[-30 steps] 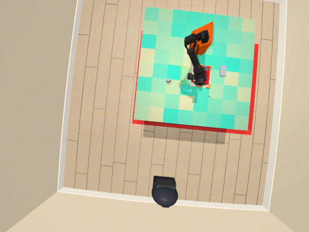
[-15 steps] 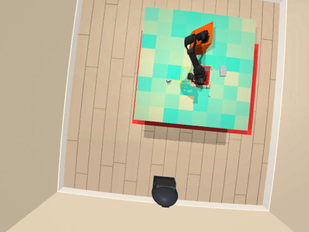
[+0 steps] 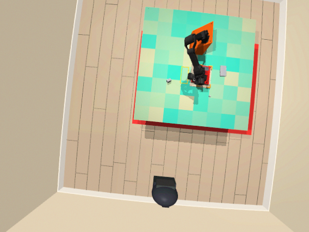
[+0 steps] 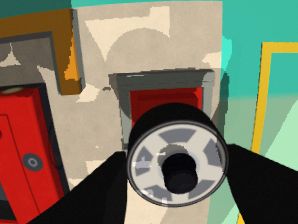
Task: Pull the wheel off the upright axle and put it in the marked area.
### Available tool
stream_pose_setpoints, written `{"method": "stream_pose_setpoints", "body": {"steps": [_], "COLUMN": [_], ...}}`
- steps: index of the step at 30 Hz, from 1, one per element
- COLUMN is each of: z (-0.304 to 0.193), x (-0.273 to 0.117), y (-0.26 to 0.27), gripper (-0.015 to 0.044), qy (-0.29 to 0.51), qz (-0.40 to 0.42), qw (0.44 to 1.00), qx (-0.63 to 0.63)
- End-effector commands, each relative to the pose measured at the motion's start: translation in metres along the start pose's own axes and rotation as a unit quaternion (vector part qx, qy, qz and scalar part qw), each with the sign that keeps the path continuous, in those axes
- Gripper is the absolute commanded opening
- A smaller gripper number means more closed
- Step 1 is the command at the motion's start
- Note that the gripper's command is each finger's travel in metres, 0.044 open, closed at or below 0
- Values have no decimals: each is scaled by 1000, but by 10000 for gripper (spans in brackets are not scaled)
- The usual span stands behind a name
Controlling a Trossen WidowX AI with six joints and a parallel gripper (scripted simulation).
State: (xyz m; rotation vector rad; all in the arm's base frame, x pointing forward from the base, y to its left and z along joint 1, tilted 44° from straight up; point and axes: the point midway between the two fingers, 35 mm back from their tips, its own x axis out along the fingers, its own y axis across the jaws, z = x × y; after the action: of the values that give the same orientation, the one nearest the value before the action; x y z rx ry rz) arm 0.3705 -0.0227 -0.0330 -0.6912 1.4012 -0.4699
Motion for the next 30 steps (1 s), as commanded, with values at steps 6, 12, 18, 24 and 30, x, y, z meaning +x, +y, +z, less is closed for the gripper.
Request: {"method": "stream_pose_setpoints", "body": {"steps": [6, 12, 18, 24, 30], "z": [2, 2, 2, 2, 2], "x": [-14, -16, -18, -20, -22], "y": [1, 1, 1, 1, 1], "gripper": [0, 0, 0, 0, 0], "qy": [-10, -10, -10, -11, -11], "qz": [0, 0, 0, 0, 0], "qw": [1000, 1000, 1000, 1000, 1000], "qx": [-4, -4, -4, -5, -5]}}
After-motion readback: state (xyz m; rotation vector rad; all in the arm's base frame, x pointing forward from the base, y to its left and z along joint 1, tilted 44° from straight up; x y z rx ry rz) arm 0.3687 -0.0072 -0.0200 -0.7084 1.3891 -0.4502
